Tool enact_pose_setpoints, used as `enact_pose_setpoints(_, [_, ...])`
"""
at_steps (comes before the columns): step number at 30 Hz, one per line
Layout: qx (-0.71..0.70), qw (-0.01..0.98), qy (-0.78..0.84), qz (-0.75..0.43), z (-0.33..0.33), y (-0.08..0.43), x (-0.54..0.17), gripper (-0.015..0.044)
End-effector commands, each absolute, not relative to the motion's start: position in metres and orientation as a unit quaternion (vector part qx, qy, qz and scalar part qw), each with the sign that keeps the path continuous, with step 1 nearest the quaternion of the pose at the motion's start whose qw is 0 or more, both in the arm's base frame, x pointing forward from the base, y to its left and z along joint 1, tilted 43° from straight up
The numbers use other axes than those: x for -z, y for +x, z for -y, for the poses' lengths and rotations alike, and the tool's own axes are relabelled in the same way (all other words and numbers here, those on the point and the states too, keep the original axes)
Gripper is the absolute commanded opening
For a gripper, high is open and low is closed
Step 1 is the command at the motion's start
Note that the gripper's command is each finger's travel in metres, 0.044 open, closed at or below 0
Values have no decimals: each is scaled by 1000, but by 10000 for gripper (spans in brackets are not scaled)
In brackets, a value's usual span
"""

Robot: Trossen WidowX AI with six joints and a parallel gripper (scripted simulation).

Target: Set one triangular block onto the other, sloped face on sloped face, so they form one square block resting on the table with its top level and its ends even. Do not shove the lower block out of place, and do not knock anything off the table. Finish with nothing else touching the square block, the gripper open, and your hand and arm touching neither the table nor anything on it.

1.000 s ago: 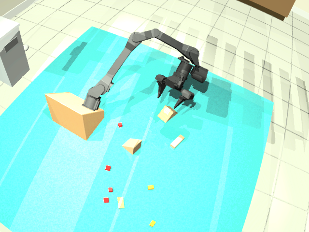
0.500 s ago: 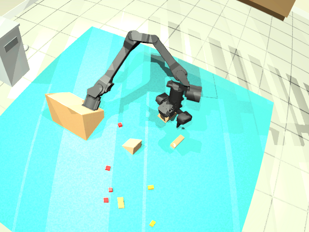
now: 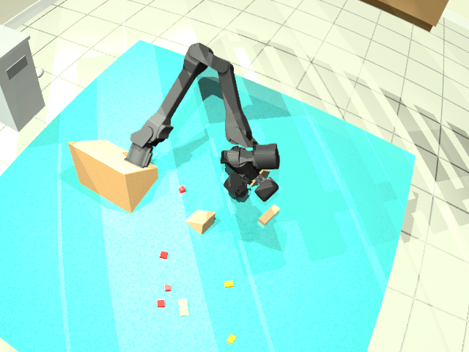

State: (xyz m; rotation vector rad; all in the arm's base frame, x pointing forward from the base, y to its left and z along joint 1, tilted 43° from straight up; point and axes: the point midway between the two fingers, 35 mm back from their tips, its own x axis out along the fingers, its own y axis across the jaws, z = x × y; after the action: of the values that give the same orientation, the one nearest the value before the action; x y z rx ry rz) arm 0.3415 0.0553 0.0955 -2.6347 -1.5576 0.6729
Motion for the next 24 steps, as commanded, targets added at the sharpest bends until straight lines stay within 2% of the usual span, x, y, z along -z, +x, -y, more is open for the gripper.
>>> enact_pose_setpoints(1, [-78, 65, -831, 546, -52, 289, -103, 440])
enact_pose_setpoints(13, [-78, 62, -832, 546, -53, 290, -103, 440])
enact_pose_setpoints(17, [-91, 23, -832, 547, -68, 301, -97, 440])
enact_pose_setpoints(24, [-117, 34, -827, 549, -93, 314, -93, 440])
